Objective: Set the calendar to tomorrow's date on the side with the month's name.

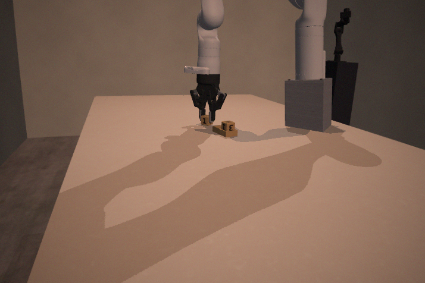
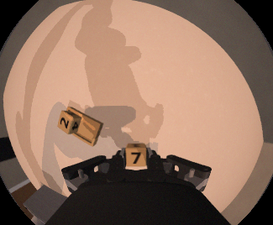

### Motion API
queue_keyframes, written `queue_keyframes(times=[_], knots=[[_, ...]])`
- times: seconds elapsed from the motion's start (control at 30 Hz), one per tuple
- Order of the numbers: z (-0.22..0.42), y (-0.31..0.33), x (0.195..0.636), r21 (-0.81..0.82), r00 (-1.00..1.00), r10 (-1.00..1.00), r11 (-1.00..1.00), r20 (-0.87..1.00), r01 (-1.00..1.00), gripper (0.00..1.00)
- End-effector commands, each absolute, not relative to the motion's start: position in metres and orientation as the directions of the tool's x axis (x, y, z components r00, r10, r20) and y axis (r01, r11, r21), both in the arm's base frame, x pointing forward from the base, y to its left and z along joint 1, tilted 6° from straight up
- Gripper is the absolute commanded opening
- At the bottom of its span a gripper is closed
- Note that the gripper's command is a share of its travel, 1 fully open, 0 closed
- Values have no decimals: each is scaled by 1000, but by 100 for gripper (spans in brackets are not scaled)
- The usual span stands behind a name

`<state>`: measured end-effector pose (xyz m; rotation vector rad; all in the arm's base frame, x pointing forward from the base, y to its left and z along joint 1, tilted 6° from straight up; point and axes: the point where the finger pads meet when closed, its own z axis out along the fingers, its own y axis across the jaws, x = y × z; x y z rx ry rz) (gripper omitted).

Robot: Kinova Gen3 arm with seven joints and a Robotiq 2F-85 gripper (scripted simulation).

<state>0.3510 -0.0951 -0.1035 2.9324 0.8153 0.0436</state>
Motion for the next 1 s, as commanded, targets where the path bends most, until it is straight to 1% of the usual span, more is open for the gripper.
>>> queue_keyframes(times=[0.0, 0.97], knots=[[-104, -92, 352, 102, 860, 510, -856, 7, 507, 26], [-107, -93, 354, 104, 861, 509, -857, 10, 505, 26]])
